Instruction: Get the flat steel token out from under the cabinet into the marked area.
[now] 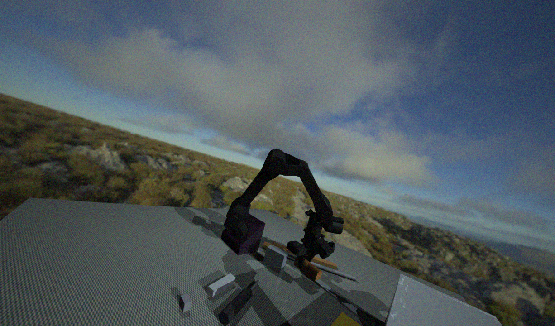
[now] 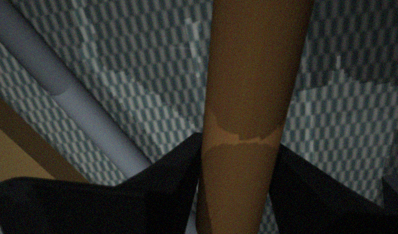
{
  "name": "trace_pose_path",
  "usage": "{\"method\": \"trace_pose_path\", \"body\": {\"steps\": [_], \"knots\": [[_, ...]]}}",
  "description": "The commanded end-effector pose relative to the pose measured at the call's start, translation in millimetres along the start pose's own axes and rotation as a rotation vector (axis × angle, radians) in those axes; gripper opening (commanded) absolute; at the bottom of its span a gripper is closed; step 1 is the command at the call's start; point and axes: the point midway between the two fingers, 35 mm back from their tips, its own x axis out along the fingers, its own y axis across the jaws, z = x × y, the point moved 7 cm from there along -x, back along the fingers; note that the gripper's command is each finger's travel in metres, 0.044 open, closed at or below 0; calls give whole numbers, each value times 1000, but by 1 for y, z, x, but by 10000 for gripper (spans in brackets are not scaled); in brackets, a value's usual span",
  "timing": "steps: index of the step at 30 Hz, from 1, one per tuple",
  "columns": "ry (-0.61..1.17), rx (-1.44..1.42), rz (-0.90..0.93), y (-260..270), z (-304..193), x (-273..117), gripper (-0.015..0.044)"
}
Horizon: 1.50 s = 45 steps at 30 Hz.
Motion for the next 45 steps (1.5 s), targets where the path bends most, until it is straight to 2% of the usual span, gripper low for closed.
{"method": "trace_pose_path", "body": {"steps": [1, 45], "knots": [[-2, 0, -1, 0, 6, 0, 0], [-4, 1, -3, 0, 70, 0, 0]]}}
